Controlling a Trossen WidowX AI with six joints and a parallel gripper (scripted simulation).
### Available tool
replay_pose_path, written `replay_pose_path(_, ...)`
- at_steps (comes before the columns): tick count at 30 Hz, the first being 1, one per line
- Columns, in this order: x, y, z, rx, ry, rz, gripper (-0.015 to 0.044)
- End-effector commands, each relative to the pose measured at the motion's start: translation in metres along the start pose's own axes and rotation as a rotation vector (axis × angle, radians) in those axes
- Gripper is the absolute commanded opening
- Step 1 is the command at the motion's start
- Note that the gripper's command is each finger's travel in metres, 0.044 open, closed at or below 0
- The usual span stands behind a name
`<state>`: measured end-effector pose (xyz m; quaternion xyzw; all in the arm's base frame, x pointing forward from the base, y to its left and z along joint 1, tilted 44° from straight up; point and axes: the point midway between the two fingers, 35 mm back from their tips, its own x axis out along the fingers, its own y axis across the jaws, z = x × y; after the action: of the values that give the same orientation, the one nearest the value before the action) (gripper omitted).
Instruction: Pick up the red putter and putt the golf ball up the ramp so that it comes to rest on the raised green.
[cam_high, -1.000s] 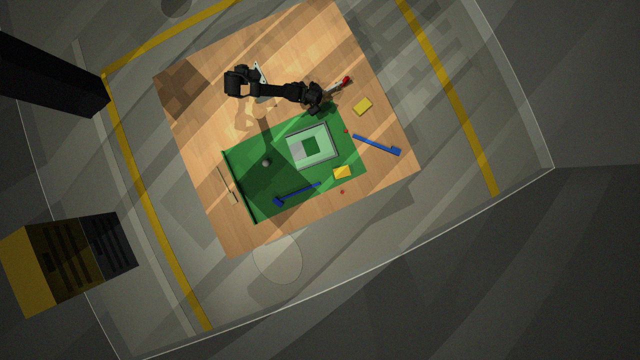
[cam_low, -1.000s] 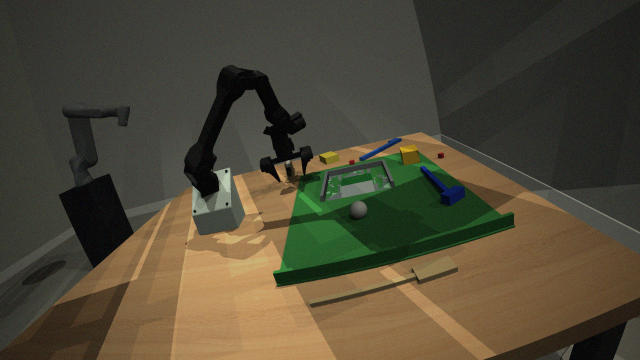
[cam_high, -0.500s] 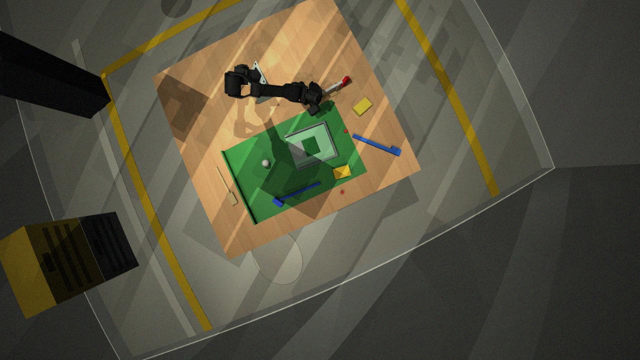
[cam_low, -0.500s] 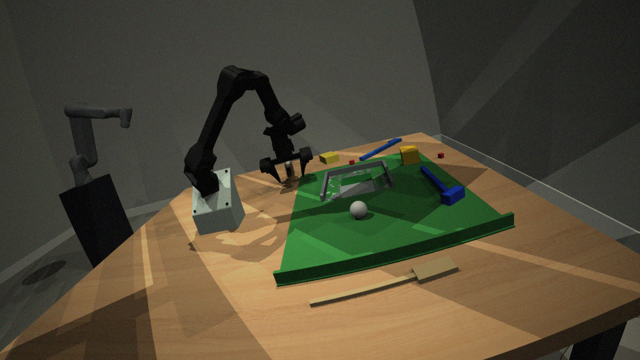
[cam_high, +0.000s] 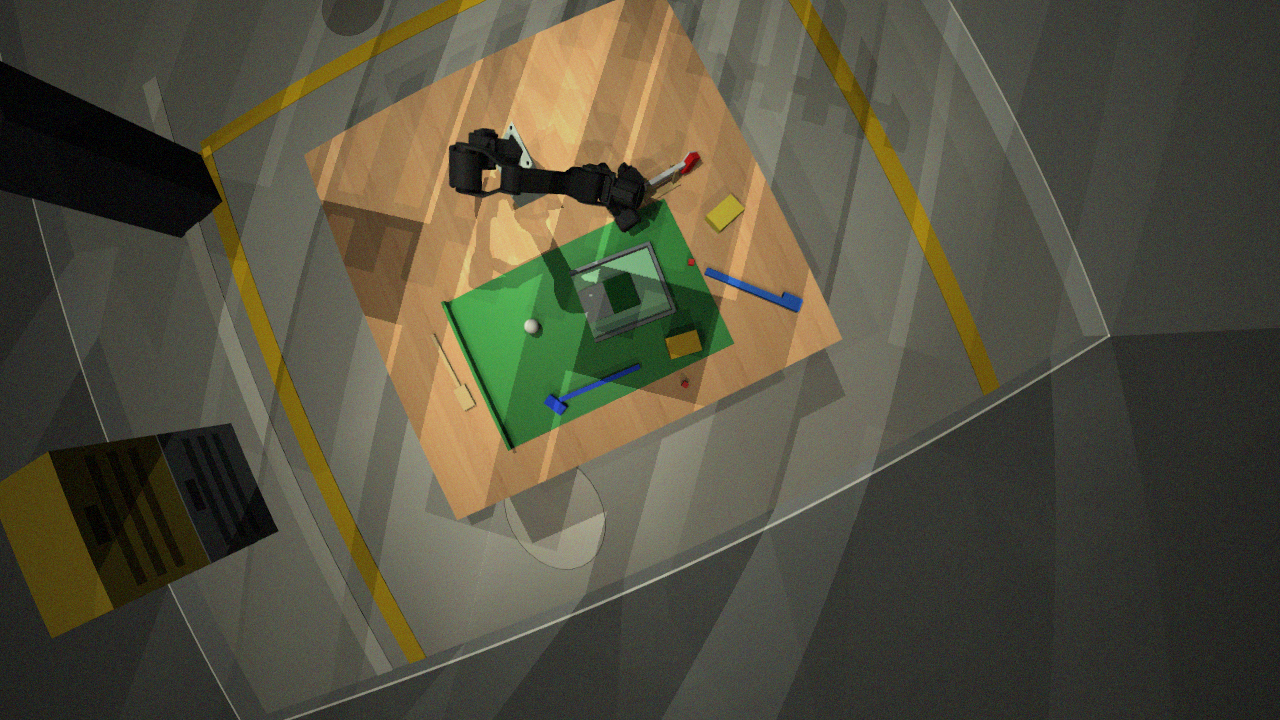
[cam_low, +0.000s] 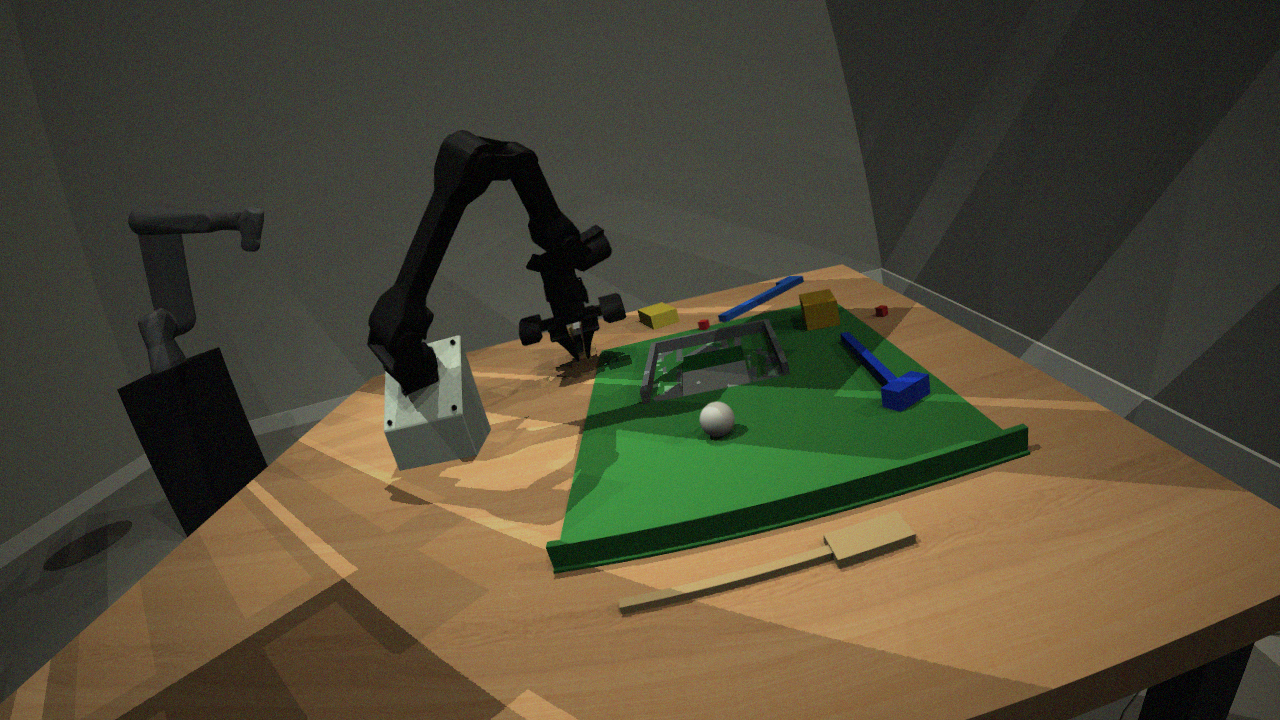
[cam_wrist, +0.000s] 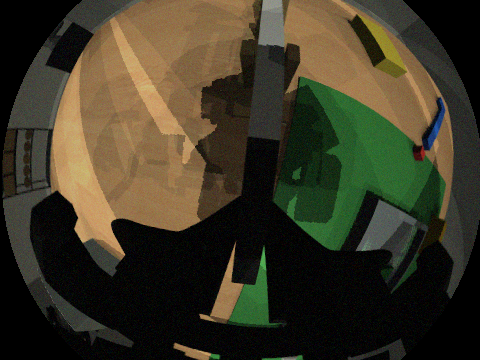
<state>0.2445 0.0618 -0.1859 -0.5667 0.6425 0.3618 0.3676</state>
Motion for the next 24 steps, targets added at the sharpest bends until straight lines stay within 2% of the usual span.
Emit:
replay_pose_path(1, 0.000, 0.000, 0.000, 0.000, 0.000, 0.000, 0.0039)
replay_pose_path(5, -0.001, 0.000, 0.000, 0.000, 0.000, 0.000, 0.0000)
replay_pose_path(8, -0.012, -0.002, 0.004, 0.000, -0.002, 0.000, 0.0000)
replay_pose_path(19, -0.096, 0.000, 0.028, -0.001, -0.005, 0.002, 0.0000)
replay_pose_path(24, -0.091, -0.002, 0.023, 0.004, 0.003, -0.003, 0.0000)
